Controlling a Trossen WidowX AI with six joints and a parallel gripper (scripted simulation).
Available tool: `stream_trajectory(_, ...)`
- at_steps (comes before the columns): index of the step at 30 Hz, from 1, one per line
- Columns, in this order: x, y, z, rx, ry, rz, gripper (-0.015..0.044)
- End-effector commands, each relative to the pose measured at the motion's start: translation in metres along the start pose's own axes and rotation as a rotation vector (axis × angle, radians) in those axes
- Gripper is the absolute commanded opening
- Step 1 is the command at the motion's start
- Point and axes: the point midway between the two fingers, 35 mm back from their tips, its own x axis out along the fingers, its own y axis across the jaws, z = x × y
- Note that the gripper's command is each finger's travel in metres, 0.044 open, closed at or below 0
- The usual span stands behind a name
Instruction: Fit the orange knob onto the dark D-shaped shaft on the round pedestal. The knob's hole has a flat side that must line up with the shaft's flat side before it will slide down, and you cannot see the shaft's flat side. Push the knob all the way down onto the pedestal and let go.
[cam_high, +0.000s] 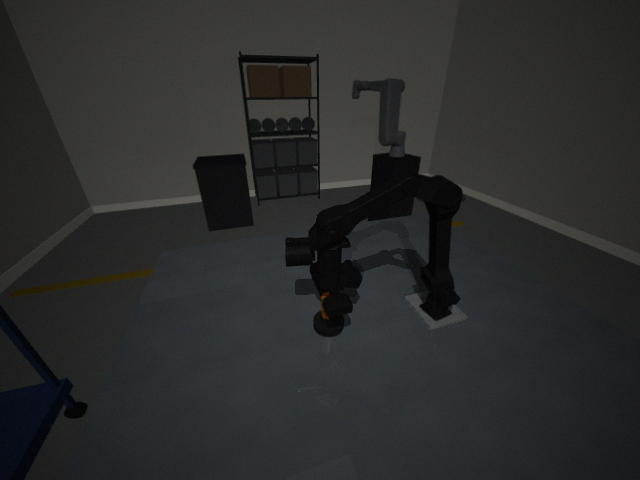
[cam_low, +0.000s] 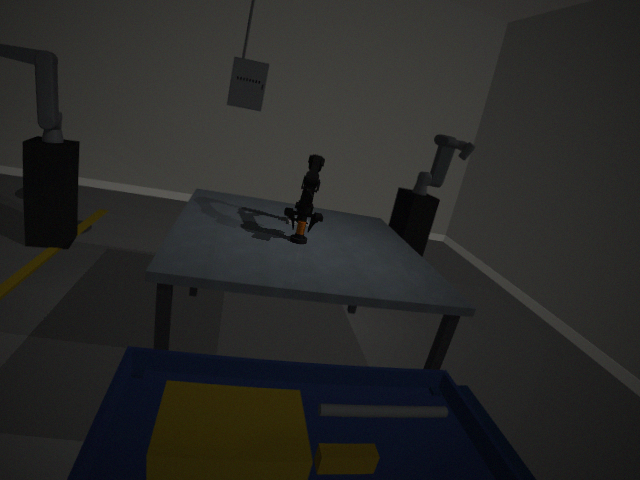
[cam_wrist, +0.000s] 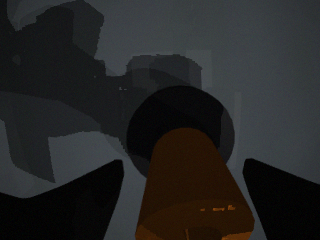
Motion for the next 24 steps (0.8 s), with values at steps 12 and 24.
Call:
stream_trajectory(12,-0.063,0.000,-0.004,-0.018,0.005,-0.002,0.0440)
stream_trajectory(24,-0.095,0.000,-0.004,0.000,0.000,0.000,0.0440)
